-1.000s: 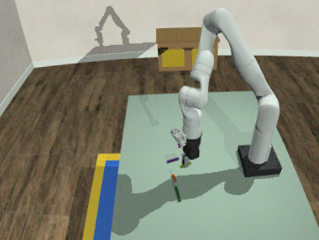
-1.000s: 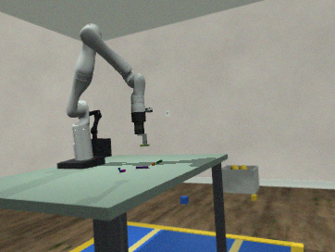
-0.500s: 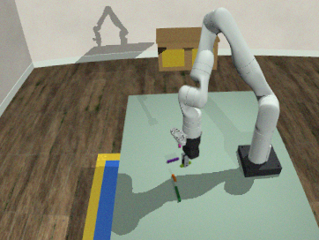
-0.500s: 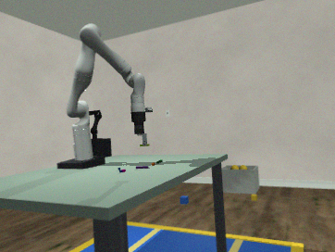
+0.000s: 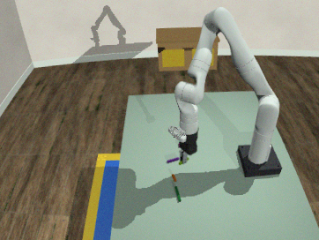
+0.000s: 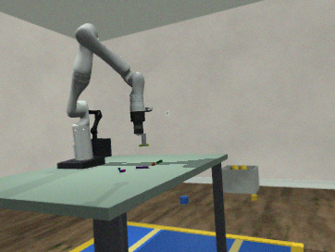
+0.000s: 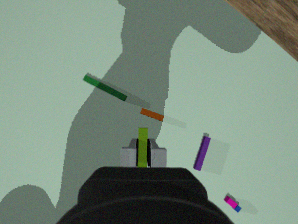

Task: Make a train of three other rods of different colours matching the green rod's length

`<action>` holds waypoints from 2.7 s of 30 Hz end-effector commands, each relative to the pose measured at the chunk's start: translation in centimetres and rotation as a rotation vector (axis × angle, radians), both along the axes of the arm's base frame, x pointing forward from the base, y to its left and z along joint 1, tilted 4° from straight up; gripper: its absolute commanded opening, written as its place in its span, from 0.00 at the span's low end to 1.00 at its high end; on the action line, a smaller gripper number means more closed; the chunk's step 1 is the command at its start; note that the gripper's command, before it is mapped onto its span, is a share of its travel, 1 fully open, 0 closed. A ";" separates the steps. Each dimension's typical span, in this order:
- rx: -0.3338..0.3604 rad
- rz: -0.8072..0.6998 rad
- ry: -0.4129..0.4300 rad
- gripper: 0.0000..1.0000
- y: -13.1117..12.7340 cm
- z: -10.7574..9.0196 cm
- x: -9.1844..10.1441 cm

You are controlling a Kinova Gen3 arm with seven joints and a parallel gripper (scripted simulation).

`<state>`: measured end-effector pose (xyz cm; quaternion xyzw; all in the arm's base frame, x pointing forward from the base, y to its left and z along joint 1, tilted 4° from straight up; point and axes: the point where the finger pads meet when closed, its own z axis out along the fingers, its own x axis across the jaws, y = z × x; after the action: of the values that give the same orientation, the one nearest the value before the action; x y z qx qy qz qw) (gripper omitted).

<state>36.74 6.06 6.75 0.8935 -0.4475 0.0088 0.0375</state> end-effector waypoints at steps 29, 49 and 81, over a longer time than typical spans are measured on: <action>0.007 0.624 0.046 0.24 -11.4 0.8 1.5; 0.009 0.841 0.062 0.24 -16.1 1.2 0.8; 0.010 0.860 0.067 0.24 -16.4 -0.1 0.5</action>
<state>37.29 -10.37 7.33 0.9985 -0.0354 -0.0073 0.0406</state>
